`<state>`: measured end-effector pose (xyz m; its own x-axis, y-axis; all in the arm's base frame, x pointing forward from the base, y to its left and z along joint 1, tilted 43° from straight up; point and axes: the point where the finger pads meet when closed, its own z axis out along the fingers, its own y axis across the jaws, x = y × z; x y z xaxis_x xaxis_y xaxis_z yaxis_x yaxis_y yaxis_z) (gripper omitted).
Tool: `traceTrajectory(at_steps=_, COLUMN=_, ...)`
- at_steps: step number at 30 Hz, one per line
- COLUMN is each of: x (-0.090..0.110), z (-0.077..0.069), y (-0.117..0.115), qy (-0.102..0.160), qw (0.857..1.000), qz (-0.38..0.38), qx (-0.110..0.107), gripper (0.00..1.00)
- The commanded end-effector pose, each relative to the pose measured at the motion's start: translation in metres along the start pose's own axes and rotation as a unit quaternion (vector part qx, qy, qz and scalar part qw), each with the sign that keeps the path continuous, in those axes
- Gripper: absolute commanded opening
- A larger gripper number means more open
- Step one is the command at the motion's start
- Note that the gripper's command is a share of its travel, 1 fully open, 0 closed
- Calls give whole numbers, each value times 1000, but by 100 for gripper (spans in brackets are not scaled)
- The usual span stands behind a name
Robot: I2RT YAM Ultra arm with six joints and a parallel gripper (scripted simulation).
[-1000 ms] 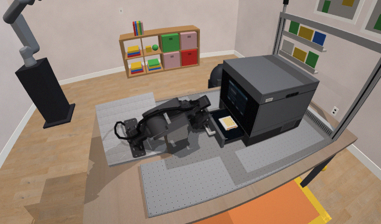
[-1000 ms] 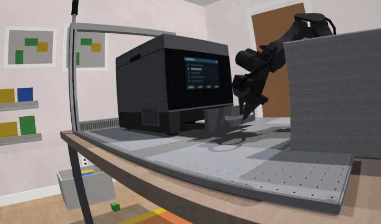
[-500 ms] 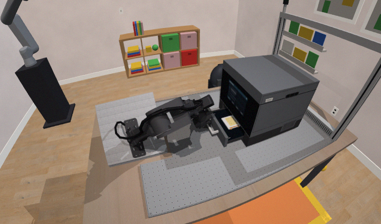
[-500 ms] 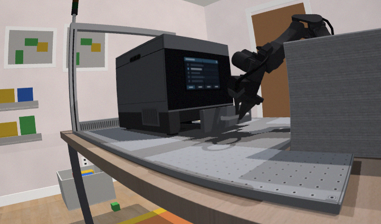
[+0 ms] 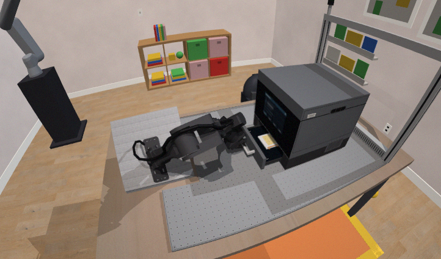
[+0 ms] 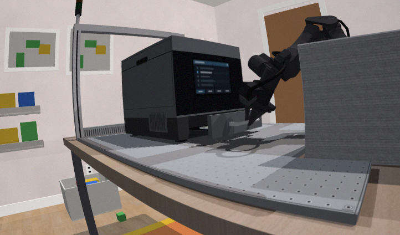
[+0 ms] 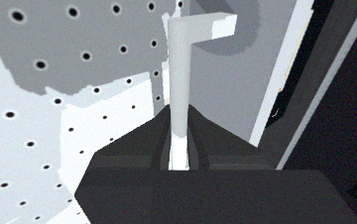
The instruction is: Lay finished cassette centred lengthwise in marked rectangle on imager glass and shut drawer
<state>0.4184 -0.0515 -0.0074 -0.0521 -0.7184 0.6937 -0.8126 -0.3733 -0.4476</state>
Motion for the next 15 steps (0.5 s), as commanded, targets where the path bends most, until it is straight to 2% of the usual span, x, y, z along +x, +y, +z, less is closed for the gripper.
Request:
traceTrajectory(at_steps=1, x=-1, z=9, y=-20, qy=-4, qw=1000, qz=8, qx=23, gripper=0)
traceTrajectory(at_steps=15, x=-2, z=18, y=-30, qy=-6, qw=1000, qz=3, qx=19, gripper=0)
